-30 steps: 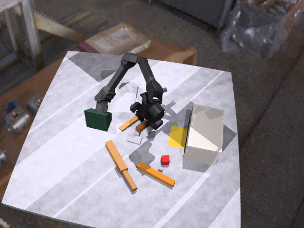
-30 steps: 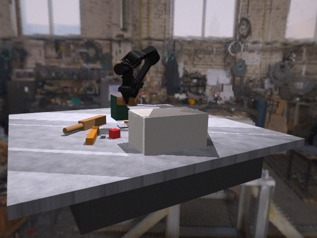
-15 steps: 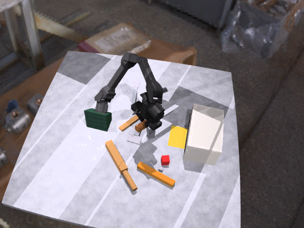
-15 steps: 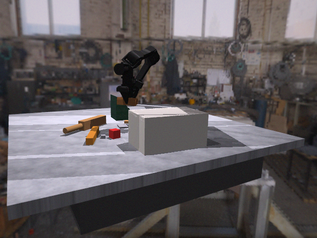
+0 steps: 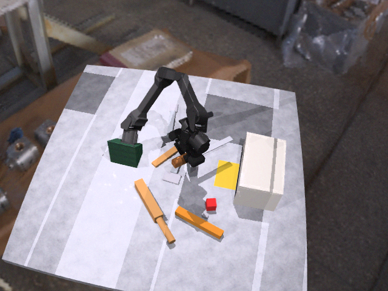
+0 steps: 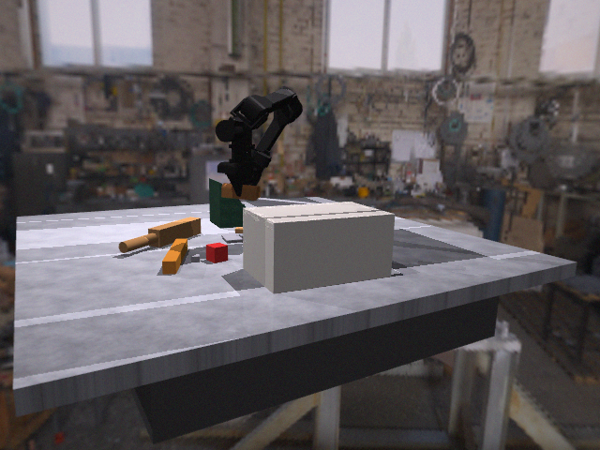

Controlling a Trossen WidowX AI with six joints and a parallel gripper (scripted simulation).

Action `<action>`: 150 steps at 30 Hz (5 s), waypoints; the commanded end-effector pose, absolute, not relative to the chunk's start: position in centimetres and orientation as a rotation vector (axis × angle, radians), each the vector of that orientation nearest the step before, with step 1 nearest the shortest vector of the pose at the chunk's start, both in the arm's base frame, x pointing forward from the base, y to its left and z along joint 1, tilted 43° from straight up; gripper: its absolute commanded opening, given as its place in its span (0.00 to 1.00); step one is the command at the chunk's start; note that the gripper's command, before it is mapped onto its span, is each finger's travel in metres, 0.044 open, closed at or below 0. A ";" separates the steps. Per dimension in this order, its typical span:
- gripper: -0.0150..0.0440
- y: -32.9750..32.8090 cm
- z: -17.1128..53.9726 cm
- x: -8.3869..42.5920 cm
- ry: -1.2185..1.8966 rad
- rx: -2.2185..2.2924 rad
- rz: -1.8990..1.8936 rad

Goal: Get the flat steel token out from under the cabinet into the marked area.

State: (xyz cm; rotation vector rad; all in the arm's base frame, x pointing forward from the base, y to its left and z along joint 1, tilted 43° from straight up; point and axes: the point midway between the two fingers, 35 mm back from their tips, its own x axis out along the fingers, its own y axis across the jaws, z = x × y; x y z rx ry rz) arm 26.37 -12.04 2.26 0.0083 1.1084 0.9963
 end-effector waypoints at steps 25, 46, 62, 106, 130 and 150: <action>0.25 -12.2 2.4 26.3 1.207 0.200 0.855; 0.25 -12.2 2.4 26.3 1.279 0.335 0.754; 0.25 -12.5 0.2 26.3 1.292 0.360 0.735; 0.25 -12.5 -8.0 25.9 1.296 0.367 0.726; 0.25 -10.7 -12.5 25.7 1.295 0.367 0.726; 0.71 -10.0 -13.0 25.7 1.296 0.356 0.738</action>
